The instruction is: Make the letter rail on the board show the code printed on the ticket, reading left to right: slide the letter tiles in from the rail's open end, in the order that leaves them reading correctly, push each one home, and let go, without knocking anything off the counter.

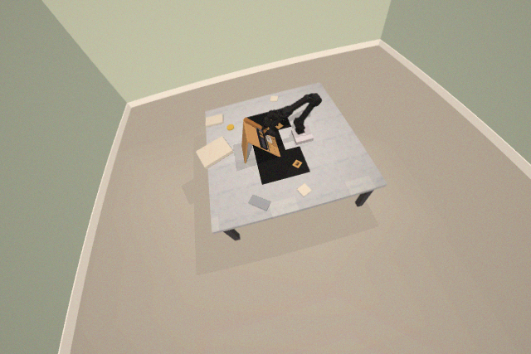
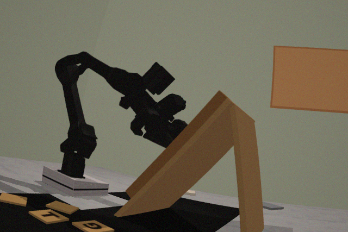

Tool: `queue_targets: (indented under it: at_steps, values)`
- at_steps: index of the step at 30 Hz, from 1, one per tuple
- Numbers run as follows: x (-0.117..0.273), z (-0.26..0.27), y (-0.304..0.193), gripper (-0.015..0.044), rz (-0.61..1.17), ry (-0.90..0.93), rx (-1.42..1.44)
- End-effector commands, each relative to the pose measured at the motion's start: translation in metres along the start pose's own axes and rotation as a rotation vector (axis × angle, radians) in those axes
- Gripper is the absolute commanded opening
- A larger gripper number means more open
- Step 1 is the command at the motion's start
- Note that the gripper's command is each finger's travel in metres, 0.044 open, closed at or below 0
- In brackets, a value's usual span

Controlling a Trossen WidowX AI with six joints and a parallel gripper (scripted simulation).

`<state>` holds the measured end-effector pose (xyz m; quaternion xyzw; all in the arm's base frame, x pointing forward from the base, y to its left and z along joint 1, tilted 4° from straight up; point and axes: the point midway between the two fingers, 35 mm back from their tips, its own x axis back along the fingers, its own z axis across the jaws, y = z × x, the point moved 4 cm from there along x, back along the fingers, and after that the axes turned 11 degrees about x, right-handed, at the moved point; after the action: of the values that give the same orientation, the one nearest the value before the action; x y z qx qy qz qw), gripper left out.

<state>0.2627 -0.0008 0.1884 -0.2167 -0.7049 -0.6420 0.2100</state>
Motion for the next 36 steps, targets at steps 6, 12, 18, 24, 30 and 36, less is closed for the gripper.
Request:
queue_targets:
  at_steps: [6,12,18,24,30,36]
  values:
    - [0.006,0.000,-0.001,0.0295,-0.004,0.001,0.002]
    - [0.009,0.000,-0.001,0.0295,-0.004,0.001,0.002]
    - [0.013,0.000,-0.002,0.0295,-0.003,0.001,0.002]
    - [0.016,0.000,-0.002,0.0295,-0.003,0.001,0.002]
    - [0.018,0.001,-0.002,0.0295,-0.003,0.001,0.001]
    - [0.021,0.001,-0.002,0.0295,-0.003,0.001,0.001]
